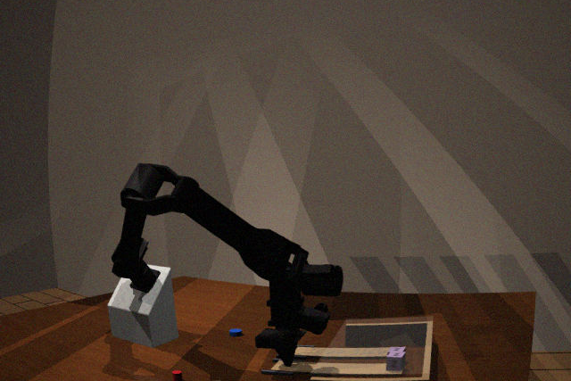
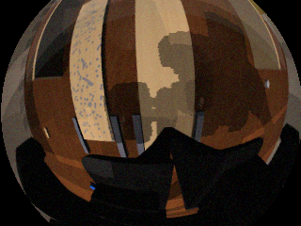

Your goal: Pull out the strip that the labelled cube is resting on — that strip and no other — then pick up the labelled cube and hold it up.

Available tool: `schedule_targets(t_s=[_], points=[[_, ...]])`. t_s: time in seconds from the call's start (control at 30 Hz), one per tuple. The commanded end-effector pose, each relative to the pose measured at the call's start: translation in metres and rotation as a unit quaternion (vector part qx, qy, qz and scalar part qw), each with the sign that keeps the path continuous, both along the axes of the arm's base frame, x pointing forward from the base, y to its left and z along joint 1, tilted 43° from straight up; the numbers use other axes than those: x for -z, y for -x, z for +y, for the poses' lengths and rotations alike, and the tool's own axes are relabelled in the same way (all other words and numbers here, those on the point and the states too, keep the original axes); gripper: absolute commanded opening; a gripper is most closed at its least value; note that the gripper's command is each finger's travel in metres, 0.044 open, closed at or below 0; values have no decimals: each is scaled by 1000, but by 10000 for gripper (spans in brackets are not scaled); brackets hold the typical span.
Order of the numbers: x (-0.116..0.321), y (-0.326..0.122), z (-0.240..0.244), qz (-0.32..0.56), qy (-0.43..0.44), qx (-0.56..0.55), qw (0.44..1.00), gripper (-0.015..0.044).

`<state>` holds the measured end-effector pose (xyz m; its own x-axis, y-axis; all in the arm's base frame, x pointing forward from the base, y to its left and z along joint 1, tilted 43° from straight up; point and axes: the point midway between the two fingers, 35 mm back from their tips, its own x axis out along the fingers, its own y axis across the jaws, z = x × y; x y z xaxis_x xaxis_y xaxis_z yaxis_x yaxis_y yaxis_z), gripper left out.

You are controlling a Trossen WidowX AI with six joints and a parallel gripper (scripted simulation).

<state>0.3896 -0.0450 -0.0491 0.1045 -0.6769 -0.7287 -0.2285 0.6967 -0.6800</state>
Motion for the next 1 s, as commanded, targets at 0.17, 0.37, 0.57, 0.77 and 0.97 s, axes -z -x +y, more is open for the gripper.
schedule_targets(t_s=[0.17,0.37,0.57,0.77,0.97], points=[[1,0,-1,1,2,-1,1000,0],[1,0,-2,1,2,-1,1000,0],[2,0,-2,1,2,-1,1000,0],[1,5,-3,2,2,-1,1000,0],[1,14,-5,2,2,-1,1000,0]])
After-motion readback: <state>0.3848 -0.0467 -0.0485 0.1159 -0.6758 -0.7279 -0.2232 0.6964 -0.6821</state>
